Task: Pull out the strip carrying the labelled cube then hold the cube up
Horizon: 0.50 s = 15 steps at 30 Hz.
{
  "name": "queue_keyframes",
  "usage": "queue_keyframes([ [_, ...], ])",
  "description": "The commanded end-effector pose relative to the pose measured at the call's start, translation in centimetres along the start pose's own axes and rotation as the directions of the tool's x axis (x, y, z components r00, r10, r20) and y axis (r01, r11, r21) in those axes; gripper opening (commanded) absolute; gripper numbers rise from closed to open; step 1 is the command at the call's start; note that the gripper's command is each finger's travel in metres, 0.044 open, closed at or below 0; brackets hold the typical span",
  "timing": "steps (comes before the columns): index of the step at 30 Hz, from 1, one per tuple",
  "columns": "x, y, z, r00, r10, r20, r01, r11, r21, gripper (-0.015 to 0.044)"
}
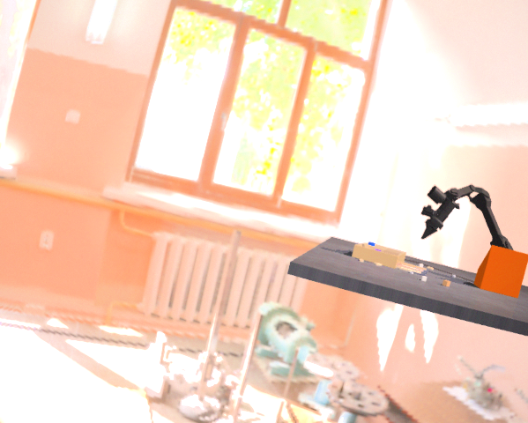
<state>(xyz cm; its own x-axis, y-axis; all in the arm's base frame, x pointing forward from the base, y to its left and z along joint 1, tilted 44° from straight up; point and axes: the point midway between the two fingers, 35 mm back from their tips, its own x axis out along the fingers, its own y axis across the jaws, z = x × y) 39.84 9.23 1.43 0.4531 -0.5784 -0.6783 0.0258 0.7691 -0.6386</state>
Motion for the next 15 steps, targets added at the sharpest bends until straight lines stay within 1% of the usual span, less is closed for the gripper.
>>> queue_keyframes([
  [1, 4.0, 1.8, -0.5, 0.964, -0.030, -0.265, 0.048, 0.997, 0.062, 0.0000],
  [4, 5.5, 2.3, -1.3, 0.926, -0.055, -0.374, 0.091, 0.993, 0.078, 0.0000],
  [6, 6.1, 2.5, -1.7, 0.905, -0.068, -0.420, 0.113, 0.990, 0.084, 0.0000],
  [15, 6.2, 2.8, -1.7, 0.902, -0.069, -0.426, 0.116, 0.990, 0.084, 0.0000],
])
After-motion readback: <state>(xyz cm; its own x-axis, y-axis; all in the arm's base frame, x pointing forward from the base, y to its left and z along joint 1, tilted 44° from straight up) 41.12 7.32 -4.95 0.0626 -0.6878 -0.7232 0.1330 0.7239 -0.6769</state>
